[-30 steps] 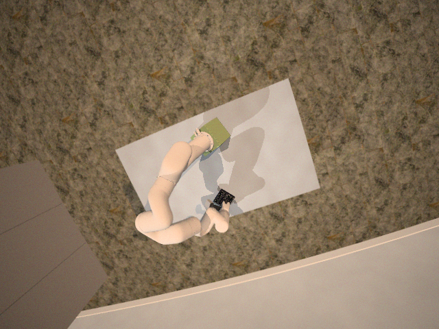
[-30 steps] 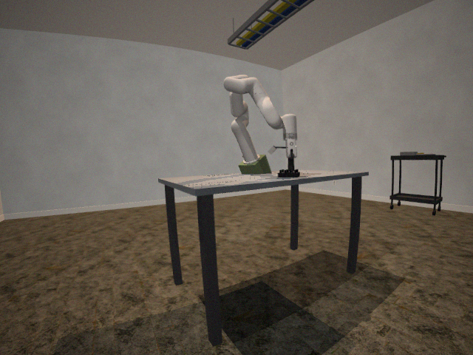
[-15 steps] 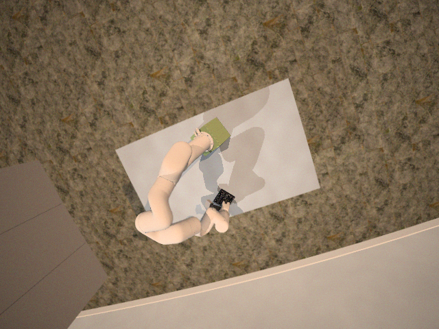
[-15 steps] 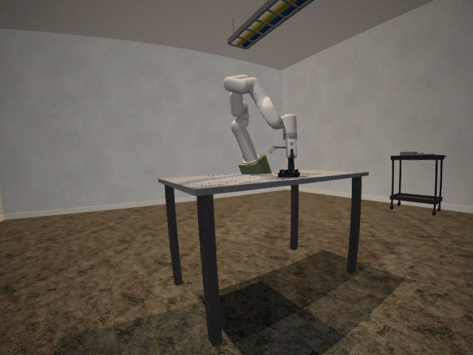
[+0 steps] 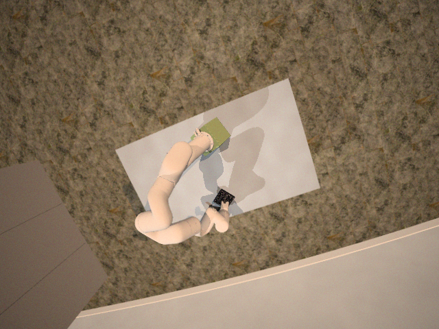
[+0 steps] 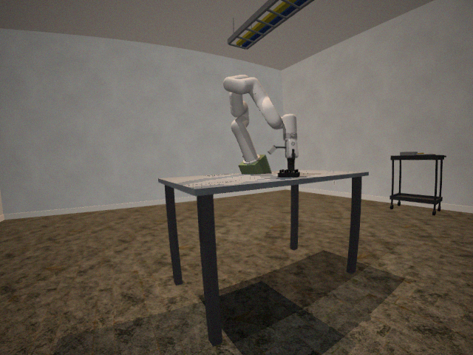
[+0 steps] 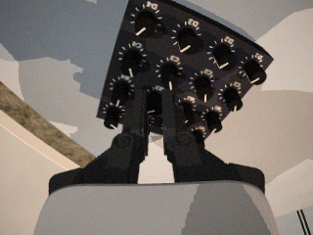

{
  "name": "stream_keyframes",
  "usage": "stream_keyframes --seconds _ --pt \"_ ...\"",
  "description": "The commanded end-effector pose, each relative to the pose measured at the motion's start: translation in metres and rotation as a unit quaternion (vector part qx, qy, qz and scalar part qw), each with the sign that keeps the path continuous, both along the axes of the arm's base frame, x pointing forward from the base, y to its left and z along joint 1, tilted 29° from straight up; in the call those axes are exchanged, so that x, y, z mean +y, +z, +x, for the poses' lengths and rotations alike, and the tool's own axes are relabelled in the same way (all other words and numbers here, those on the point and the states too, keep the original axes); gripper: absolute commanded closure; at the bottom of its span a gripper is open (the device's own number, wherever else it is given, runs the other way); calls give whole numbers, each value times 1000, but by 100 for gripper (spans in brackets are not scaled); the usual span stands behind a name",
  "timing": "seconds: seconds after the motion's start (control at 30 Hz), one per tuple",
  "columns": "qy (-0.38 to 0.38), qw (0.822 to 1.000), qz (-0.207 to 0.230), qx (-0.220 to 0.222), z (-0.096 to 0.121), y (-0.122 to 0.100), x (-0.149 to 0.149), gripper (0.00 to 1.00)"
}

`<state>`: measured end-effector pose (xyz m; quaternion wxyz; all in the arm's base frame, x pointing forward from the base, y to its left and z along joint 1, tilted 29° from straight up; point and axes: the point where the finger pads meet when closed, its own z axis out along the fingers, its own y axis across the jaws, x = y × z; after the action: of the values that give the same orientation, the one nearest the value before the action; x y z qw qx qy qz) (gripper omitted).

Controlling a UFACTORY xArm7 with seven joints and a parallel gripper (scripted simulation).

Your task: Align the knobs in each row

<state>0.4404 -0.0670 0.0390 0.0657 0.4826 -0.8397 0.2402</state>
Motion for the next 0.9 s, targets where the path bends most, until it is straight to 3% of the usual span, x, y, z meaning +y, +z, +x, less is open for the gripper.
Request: stream_keyframes --seconds 0.0,0.53,0.87 --pt "28 1000 -2 14 1 1 1 92" --pt "183 978 -23 97 1 1 1 92" --pt "286 946 -38 151 1 1 1 92"
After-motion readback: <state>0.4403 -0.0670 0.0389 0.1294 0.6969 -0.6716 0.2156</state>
